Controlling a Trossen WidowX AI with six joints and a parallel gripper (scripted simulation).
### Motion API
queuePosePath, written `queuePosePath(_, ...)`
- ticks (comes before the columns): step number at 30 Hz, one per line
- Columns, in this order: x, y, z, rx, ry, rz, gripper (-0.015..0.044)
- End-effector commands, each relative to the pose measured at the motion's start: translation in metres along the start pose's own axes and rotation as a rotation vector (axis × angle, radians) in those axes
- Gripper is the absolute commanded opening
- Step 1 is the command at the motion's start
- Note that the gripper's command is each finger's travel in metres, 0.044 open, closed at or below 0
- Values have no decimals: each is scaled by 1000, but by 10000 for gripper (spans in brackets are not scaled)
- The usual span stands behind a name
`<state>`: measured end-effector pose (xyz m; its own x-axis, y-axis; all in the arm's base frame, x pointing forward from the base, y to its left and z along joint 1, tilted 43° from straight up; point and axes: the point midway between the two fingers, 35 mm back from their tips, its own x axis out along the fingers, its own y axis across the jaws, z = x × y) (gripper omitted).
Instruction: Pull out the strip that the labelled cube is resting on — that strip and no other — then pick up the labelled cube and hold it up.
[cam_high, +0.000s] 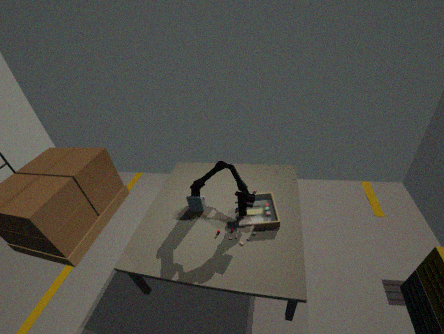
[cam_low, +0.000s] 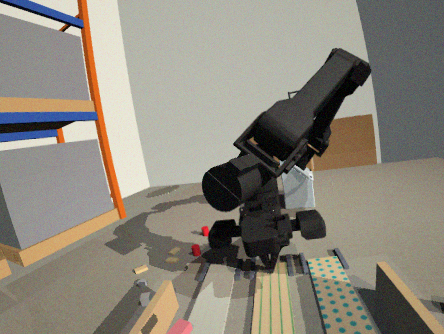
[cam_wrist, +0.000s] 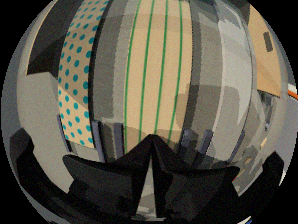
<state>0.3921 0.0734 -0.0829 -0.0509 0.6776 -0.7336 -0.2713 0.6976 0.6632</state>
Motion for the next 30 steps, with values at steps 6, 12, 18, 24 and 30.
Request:
queuePosePath(6,4,1,-3,-3,0,5,0)
queuePosePath(12,4,0,-12,-3,0,5,0)
queuePosePath(18,4,-1,-21,-3,1,5,0)
queuePosePath(24,4,-1,-30,-2,1,5,0)
queuePosePath(30,5,-1,-39,-2,1,5,0)
